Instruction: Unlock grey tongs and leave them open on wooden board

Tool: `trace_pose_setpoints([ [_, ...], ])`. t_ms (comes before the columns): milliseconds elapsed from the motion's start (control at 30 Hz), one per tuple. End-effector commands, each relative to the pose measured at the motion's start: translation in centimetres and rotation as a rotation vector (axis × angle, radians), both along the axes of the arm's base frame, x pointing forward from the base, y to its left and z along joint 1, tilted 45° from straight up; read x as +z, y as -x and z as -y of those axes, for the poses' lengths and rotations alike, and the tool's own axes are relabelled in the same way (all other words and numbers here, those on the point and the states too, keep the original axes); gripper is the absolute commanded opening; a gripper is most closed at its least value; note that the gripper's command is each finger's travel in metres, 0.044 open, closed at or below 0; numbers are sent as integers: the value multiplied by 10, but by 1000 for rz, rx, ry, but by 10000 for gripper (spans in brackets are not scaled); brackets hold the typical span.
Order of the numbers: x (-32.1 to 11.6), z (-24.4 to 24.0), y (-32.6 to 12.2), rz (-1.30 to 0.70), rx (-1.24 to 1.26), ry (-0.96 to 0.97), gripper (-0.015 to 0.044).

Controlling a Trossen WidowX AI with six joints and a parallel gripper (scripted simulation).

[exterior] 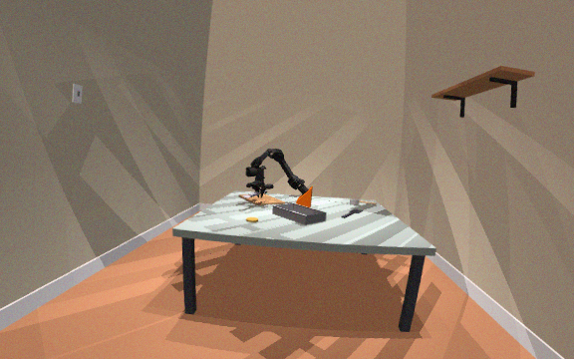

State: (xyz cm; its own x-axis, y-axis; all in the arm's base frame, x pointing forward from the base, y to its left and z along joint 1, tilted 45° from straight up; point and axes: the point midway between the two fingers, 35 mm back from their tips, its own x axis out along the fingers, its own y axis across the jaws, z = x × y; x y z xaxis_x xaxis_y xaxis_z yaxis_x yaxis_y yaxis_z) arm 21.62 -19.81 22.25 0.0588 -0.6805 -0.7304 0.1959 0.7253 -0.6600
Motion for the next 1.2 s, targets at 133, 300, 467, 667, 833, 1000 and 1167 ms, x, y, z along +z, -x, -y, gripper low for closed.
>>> trace_pose_setpoints([
  [133,5,13,11,-11,42,-31,-150],
  [300,7,21,19,-24,69,-49,-150],
  [467,9,29,27,-35,97,-63,-150],
  [667,14,42,44,-47,108,-76,-150],
  [833,19,52,56,-47,126,-78,-150],
  [1000,24,61,71,-50,136,-78,-150],
  [1167,27,67,85,-45,152,-78,-150],
])
